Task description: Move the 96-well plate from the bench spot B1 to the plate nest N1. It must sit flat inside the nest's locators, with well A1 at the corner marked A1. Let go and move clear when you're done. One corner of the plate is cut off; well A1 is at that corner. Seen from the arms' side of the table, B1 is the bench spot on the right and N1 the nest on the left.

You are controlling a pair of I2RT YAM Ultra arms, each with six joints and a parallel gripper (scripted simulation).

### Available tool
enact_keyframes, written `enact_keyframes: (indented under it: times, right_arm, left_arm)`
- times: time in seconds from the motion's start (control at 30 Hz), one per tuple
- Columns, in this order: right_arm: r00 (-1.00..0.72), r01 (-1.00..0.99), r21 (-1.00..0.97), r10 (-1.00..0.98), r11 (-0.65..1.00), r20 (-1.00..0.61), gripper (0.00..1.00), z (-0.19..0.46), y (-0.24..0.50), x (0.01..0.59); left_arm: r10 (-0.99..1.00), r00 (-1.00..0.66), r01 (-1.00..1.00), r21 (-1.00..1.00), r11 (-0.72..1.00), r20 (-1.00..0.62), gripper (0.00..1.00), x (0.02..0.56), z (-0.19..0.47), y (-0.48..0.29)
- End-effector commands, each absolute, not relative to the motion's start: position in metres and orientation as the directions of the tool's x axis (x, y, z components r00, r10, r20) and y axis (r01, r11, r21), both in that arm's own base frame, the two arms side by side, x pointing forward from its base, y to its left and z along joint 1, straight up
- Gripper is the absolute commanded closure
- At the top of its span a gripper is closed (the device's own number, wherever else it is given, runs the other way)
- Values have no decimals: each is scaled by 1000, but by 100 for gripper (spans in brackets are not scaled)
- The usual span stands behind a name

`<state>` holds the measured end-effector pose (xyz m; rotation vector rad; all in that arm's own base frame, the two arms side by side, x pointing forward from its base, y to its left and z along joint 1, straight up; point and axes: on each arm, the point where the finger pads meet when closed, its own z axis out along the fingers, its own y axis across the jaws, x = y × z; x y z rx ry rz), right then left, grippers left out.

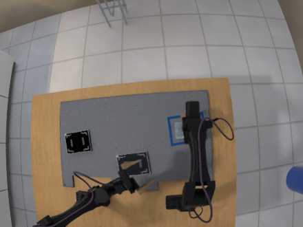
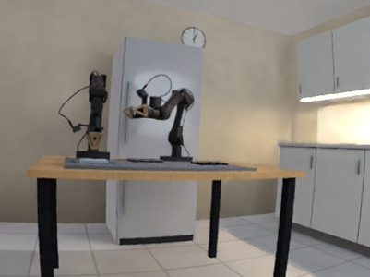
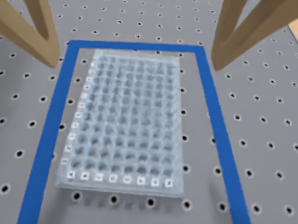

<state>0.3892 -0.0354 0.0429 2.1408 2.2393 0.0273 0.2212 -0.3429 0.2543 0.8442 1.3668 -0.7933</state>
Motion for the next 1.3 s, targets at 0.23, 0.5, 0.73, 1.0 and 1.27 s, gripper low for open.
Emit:
enact_keyframes:
  times: [0.23, 0.5, 0.73, 1.0, 1.27]
  right_arm:
    - [24, 1000, 16, 1000, -24, -1, 0, 46, -39, 391]
    - [24, 1000, -7, 1000, -24, 0, 0, 34, -39, 382]
    - [24, 1000, 6, 1000, -24, -1, 0, 26, -39, 383]
    - [24, 1000, 6, 1000, -24, -1, 0, 14, -39, 383]
    - [24, 1000, 6, 1000, -24, -1, 0, 5, -39, 383]
  left_arm:
    - [-26, 67, 874, 46, 484, -997, 0, 217, 267, -342]
    - [-26, 67, 874, 46, 484, -997, 0, 217, 267, -342]
    - [-26, 67, 874, 46, 484, -997, 0, 217, 267, -342]
    - [-26, 67, 874, 46, 484, -997, 0, 217, 267, -342]
    - [-26, 67, 874, 46, 484, -997, 0, 217, 267, -342]
